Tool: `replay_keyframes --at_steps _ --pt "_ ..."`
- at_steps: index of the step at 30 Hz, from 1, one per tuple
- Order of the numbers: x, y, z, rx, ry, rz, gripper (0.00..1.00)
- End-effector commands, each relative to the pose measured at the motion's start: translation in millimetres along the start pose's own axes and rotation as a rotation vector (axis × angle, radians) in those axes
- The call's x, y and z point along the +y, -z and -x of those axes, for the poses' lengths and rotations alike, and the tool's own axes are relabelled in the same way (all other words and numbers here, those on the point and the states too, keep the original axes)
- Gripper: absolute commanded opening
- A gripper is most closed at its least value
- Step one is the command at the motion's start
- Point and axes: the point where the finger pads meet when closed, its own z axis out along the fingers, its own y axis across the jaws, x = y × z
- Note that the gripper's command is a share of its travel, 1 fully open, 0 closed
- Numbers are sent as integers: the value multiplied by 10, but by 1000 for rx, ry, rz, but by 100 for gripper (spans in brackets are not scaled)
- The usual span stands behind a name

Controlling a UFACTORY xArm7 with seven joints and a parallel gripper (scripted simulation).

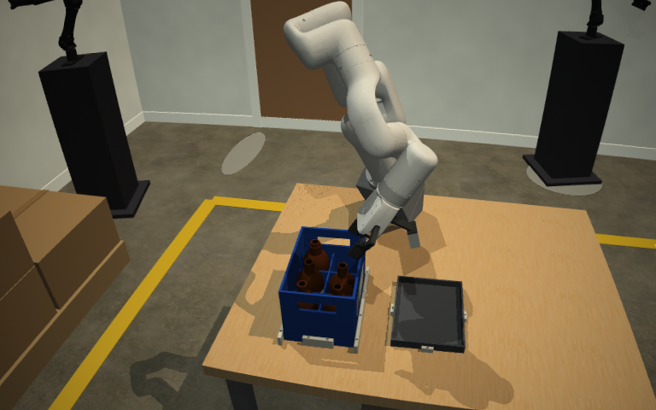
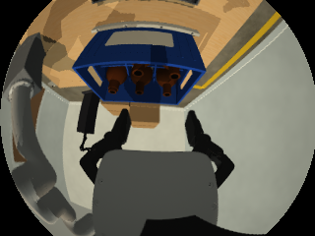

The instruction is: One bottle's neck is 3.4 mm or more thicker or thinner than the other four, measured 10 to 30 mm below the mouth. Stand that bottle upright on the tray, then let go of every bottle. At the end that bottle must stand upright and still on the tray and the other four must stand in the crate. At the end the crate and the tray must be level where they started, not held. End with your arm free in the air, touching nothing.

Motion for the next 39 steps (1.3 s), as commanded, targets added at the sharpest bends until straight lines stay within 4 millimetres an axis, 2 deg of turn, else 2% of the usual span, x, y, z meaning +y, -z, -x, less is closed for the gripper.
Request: replay_keyframes --at_steps 1,11,13,14,24,33,34,39 --pt "-78 -188 196 58 -117 -58 100" --pt "-358 -607 593 254 -468 -182 100" --pt "-358 -607 593 254 -468 -182 100" --pt "-427 -688 670 312 -566 -204 100" --pt "-595 -866 851 501 -872 -244 100" --pt "-599 -871 857 508 -883 -244 100" --pt "-599 -871 857 508 -883 -244 0" --pt "-599 -871 857 508 -883 -244 0"
